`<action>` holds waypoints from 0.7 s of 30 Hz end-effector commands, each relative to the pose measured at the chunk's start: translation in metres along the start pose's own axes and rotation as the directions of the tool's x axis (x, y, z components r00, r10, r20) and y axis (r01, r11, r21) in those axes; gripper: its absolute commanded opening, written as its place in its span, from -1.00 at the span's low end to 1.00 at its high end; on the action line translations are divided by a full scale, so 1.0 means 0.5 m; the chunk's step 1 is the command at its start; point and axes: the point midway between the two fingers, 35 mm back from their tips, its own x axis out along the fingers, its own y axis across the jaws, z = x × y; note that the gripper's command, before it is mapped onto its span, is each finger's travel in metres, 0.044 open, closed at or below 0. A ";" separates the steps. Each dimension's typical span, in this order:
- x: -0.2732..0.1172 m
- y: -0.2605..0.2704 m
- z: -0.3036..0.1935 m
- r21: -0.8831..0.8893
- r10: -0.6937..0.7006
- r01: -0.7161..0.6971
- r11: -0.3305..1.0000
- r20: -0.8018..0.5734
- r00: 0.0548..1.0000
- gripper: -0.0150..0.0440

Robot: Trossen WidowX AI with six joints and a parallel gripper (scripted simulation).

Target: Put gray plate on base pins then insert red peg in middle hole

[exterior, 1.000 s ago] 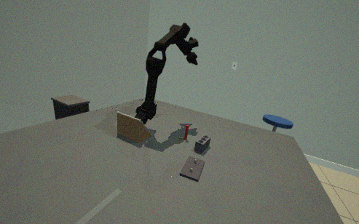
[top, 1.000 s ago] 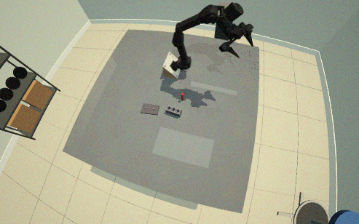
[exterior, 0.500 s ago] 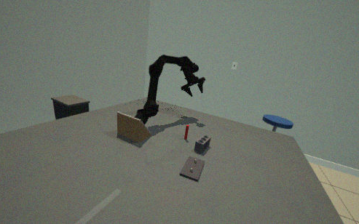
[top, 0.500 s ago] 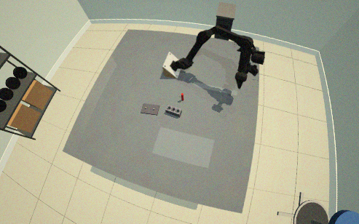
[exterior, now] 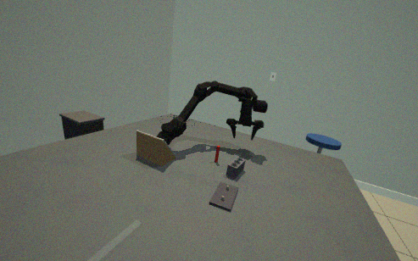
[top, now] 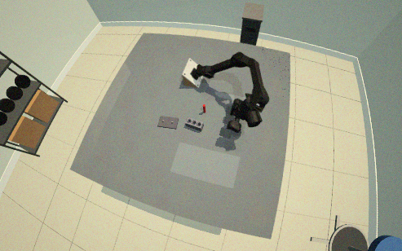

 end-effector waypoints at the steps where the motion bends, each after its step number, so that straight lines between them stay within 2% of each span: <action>1: 0.048 -0.045 -0.094 0.003 0.117 -0.117 0.993 0.030 0.993 1.00; 6: 0.093 -0.087 -0.237 0.007 0.210 -0.214 0.977 0.166 0.963 1.00; 11: 0.116 -0.104 -0.377 0.026 0.190 -0.213 0.977 0.354 0.916 1.00; 18: 0.118 -0.098 -0.399 0.031 0.179 -0.205 0.978 0.379 0.908 1.00; 21: 0.150 -0.093 -0.386 0.031 0.178 -0.205 0.978 0.378 0.908 1.00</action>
